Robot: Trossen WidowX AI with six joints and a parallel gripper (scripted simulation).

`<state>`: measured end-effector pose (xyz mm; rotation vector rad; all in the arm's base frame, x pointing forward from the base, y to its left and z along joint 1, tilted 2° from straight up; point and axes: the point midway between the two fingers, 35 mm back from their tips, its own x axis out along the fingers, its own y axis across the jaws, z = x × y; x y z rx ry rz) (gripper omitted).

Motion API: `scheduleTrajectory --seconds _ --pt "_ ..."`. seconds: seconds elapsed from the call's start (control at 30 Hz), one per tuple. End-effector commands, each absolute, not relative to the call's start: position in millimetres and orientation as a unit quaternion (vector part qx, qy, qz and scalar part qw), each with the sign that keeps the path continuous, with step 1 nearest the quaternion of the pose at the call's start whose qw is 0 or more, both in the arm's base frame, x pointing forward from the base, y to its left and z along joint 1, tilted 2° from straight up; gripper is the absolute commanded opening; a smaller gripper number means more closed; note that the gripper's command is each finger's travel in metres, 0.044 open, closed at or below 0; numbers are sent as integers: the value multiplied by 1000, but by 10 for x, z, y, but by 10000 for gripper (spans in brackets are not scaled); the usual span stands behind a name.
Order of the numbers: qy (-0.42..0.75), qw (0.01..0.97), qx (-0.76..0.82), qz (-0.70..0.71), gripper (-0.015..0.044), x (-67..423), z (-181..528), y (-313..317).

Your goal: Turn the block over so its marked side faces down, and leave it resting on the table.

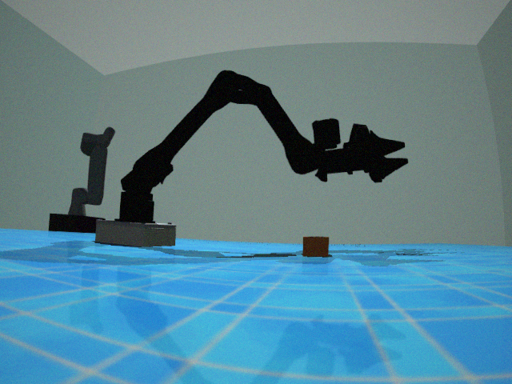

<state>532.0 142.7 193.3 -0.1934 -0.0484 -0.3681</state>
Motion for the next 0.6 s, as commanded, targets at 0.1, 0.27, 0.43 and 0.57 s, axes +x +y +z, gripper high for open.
scheduleTrajectory --seconds 0.1,0.27,0.43,0.57 --pt "36 978 -130 -161 440 5445 1804 1284" --pt "176 962 -172 -117 440 5506 1483 923" --pt "329 925 -173 -77 440 5275 1166 521" --pt "412 896 -156 -59 440 5032 1035 317"
